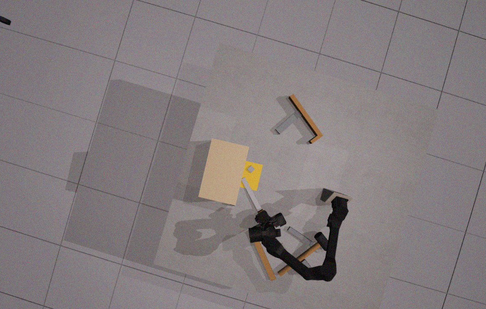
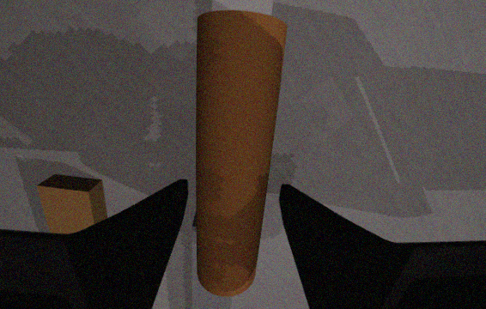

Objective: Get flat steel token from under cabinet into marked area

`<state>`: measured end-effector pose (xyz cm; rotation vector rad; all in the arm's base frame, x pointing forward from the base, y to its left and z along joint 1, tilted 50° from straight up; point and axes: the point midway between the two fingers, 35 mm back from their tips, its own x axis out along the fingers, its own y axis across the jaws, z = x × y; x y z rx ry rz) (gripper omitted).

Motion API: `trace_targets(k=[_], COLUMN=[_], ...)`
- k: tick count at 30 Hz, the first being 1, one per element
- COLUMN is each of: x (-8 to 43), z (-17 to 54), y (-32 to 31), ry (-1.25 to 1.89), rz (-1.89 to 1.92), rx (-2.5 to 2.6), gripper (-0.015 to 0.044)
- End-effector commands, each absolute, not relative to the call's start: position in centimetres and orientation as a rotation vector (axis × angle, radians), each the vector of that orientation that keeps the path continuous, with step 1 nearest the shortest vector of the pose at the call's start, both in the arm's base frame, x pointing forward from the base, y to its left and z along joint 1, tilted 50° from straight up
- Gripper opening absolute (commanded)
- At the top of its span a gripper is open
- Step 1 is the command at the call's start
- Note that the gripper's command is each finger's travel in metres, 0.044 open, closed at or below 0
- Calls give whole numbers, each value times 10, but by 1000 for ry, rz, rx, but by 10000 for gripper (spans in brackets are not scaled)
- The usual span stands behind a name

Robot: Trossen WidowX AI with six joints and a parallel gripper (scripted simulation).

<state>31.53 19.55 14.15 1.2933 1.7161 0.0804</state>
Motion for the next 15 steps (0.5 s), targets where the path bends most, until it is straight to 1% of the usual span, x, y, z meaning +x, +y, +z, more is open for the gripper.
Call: trace_targets(k=[1,15], x=[316,313], z=[144,145], y=[193,198], ry=[1706,1706], rz=[67,67], rx=[1285,1284], gripper=[270,270])
